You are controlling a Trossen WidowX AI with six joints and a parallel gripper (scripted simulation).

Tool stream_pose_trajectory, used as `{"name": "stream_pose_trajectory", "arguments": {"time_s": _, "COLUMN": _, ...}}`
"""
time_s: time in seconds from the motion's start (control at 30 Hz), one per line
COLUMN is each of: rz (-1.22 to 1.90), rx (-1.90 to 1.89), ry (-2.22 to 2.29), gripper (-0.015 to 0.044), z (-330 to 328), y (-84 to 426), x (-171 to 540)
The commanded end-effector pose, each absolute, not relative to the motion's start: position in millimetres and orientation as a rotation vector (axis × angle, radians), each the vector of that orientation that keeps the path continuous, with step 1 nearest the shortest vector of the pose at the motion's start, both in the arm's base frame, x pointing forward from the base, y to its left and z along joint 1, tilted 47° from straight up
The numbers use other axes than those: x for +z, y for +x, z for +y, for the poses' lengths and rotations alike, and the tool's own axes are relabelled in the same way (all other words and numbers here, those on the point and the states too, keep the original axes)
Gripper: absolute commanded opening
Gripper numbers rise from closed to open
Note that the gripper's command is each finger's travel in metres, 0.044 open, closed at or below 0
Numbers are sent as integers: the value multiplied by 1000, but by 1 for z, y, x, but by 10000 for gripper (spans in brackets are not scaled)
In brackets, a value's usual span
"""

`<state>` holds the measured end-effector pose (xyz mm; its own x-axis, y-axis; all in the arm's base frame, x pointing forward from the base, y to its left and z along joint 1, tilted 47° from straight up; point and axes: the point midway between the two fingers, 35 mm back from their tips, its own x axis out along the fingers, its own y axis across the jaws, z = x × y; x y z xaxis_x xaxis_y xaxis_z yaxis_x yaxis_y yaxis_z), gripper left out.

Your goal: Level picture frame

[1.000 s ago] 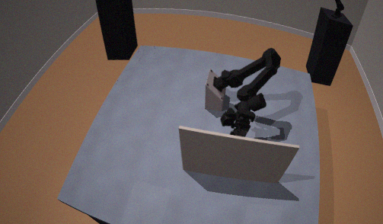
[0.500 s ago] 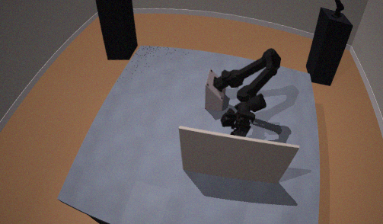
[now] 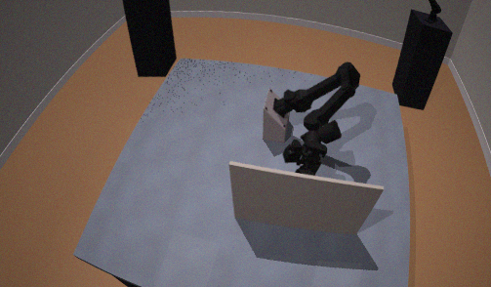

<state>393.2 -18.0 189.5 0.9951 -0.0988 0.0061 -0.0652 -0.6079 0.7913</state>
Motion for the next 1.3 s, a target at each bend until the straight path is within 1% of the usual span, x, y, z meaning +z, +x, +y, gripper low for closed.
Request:
{"name": "stream_pose_trajectory", "arguments": {"time_s": 0.0, "rz": -114, "rx": -47, "ry": 2231, "gripper": 0, "z": -18, "y": 393, "x": 189}}
{"name": "stream_pose_trajectory", "arguments": {"time_s": 0.93, "rz": -123, "rx": -35, "ry": 2405, "gripper": 0, "z": -17, "y": 393, "x": 187}}
{"name": "stream_pose_trajectory", "arguments": {"time_s": 1.27, "rz": -120, "rx": -38, "ry": 2390, "gripper": 260, "z": -17, "y": 393, "x": 187}}
